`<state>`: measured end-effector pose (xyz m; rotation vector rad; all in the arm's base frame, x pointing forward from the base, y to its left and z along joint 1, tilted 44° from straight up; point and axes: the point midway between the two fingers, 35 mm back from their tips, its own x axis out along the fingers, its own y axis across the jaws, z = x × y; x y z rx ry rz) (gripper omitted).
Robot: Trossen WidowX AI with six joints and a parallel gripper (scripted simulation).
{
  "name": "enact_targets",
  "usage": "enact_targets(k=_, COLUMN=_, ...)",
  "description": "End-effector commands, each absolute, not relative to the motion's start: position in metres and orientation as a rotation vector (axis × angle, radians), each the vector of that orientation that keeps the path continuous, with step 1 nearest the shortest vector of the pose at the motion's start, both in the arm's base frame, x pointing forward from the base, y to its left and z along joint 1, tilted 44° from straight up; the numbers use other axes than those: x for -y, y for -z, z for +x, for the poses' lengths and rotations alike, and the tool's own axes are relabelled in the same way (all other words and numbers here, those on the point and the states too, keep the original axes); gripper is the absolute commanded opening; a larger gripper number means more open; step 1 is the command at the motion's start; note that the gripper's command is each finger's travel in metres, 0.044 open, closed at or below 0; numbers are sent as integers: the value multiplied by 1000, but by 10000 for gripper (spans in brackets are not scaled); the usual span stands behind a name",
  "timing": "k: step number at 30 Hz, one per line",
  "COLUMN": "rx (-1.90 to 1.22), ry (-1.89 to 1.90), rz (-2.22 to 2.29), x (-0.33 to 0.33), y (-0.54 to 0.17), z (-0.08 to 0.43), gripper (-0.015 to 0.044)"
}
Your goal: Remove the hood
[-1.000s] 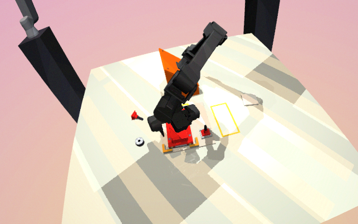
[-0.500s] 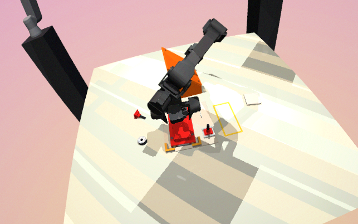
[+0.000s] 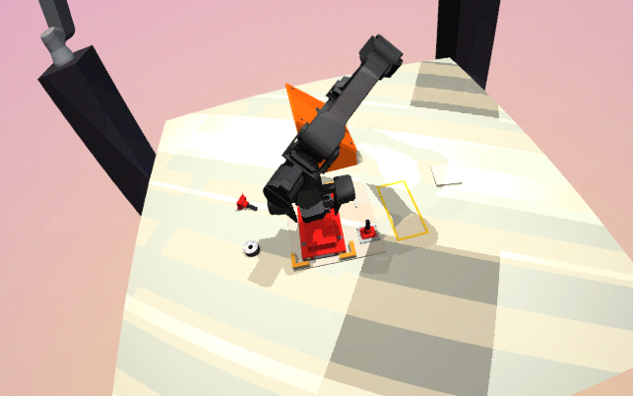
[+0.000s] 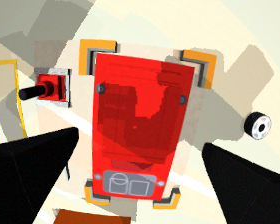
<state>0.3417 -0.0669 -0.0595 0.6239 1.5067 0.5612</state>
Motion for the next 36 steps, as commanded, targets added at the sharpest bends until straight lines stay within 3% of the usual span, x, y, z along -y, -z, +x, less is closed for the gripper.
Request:
enact_targets(k=1, rx=-1508, ry=-563, rz=633, x=64, y=62, z=341, gripper=440)
enact_targets(k=36, rx=-1507, ry=-564, rz=635, x=43, y=82, z=341, gripper=440)
